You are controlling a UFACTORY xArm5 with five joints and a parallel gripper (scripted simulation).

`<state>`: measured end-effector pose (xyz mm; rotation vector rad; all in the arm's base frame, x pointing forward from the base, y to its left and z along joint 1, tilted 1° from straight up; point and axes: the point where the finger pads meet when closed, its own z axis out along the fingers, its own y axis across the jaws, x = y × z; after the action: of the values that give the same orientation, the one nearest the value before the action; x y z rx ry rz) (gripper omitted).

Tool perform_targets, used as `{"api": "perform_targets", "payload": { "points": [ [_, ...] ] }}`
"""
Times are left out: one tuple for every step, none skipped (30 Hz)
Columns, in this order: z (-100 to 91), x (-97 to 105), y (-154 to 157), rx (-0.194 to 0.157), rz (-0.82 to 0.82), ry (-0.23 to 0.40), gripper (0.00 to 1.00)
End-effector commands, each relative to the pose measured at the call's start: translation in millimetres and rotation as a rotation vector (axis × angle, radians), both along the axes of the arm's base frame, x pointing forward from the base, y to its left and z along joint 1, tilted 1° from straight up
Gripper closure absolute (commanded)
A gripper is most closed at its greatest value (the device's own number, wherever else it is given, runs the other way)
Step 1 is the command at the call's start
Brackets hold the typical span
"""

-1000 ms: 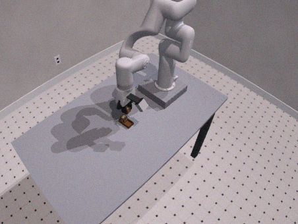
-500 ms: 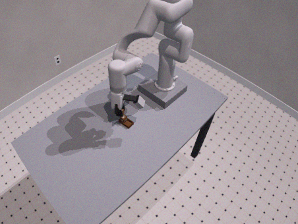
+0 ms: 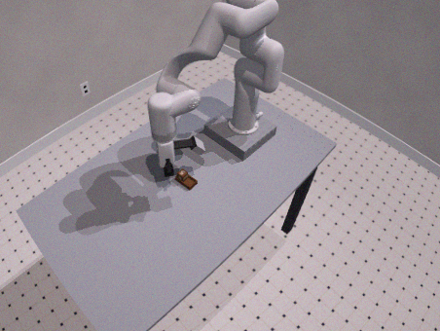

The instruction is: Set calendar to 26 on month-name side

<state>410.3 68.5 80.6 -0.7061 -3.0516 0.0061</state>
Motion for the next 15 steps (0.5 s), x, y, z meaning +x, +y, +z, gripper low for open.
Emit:
{"api": "perform_targets", "payload": {
  "points": [
    [-0.9, 15, -3, 0.002, 0.174, 0.002, 0.73],
    [-1.2, 17, -3, 0.002, 0.196, 0.002, 0.73],
    [-1.7, 20, -4, 0.002, 0.233, 0.002, 0.73],
    [-2.1, 22, -4, 0.003, 0.259, 0.002, 0.73],
    [-2.7, 24, -5, 0.003, 0.295, 0.002, 0.73],
    [-2.7, 24, -5, 0.003, 0.295, 0.002, 0.73],
    [-2.7, 24, -5, 0.003, 0.295, 0.002, 0.73],
    [-3.0, 26, -5, 0.003, 0.318, 0.002, 0.73],
    [-3.9, 30, -6, 0.004, 0.371, 0.003, 0.73],
    [-4.7, 34, -7, 0.005, 0.418, 0.003, 0.73],
    [-5.4, 37, -8, 0.005, 0.453, 0.003, 0.73],
    [-5.5, 37, -8, 0.005, 0.459, 0.003, 0.73],
    [-6.1, 40, -9, 0.006, 0.493, 0.003, 0.73],
    [-6.6, 42, -10, 0.006, 0.520, 0.003, 0.73],
    [-7.1, 44, -10, 0.006, 0.541, 0.003, 0.73]
  ]
}}
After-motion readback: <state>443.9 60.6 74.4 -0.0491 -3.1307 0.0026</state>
